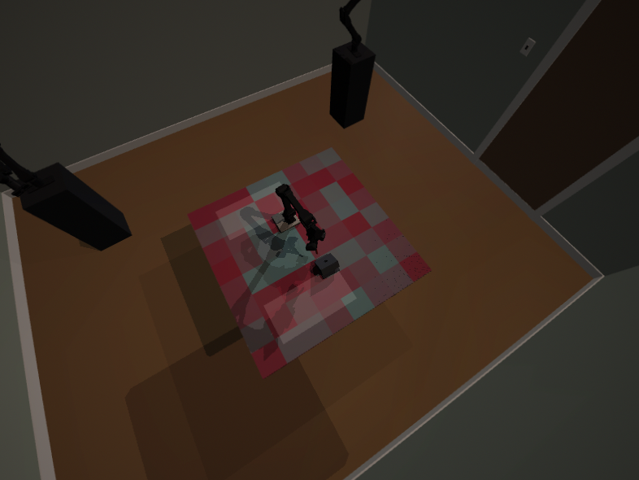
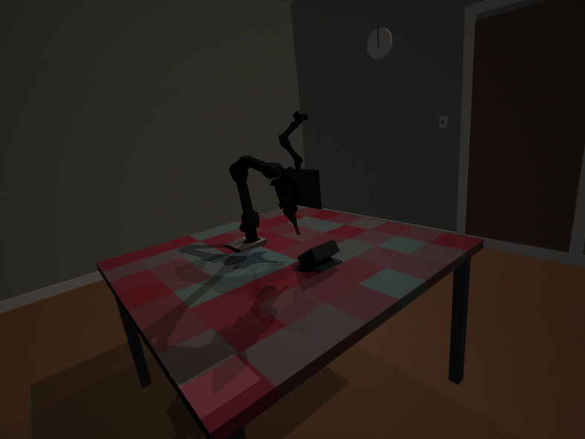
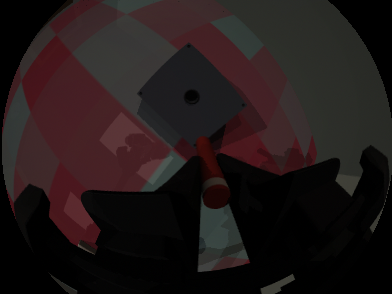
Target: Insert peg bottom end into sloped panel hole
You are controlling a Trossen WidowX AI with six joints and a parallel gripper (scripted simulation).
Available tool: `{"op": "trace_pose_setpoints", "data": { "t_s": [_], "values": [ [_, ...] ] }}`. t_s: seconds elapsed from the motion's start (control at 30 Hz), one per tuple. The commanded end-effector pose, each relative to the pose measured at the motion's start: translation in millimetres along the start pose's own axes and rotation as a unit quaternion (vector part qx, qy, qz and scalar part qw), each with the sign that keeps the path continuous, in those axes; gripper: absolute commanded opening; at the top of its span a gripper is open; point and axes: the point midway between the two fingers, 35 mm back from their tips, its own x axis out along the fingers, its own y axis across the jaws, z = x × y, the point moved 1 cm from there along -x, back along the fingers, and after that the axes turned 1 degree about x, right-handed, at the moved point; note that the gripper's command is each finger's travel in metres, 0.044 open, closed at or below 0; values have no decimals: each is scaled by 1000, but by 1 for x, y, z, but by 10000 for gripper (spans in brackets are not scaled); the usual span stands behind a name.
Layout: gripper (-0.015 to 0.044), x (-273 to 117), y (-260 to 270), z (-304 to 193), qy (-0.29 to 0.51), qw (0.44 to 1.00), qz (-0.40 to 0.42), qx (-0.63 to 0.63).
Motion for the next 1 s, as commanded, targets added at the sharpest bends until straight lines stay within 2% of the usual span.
{"op": "trace_pose_setpoints", "data": {
  "t_s": [0.0, 0.33, 0.97],
  "values": [
    [0, -2, 5, 6, -10, 1000, -8, -18],
    [0, -3, 10, 17, -28, 999, -19, -42],
    [0, 34, 11, 30, -42, 997, -28, -59]
  ]
}}
